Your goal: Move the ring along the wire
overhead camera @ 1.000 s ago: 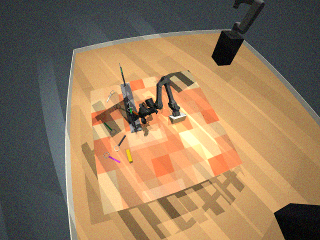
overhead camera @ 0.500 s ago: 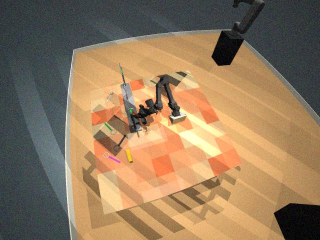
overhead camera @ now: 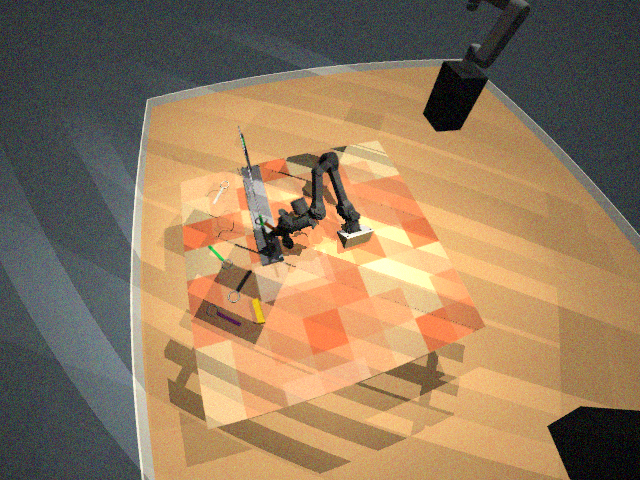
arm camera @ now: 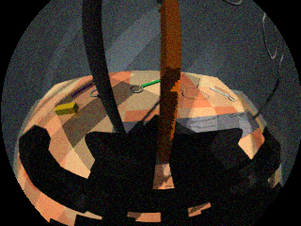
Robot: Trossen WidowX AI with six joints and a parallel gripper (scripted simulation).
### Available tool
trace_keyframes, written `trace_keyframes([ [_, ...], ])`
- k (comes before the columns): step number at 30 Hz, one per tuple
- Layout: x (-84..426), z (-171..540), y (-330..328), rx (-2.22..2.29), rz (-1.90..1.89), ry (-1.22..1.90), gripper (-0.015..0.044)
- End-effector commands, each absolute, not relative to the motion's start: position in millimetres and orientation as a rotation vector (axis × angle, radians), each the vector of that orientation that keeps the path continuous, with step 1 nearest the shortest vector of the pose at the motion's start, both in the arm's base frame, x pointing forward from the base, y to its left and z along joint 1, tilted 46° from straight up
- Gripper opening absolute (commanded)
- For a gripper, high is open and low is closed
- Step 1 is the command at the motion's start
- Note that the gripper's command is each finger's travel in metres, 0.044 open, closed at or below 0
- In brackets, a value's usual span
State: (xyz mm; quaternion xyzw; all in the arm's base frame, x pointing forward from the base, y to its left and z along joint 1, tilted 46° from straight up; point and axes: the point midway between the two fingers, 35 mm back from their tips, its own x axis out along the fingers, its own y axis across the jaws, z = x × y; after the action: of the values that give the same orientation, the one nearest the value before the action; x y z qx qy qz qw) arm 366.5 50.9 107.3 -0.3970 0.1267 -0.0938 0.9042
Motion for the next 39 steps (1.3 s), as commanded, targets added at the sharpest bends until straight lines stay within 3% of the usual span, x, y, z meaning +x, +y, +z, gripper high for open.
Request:
trace_keyframes([
  [1,367,107,51,-0.820,-0.194,0.262,0.0086],
  [4,365,108,52,-0.820,-0.194,0.262,0.0160],
  [19,320,114,65,-0.823,-0.190,0.265,0.0160],
  [39,319,114,65,-0.823,-0.190,0.265,0.0160],
])
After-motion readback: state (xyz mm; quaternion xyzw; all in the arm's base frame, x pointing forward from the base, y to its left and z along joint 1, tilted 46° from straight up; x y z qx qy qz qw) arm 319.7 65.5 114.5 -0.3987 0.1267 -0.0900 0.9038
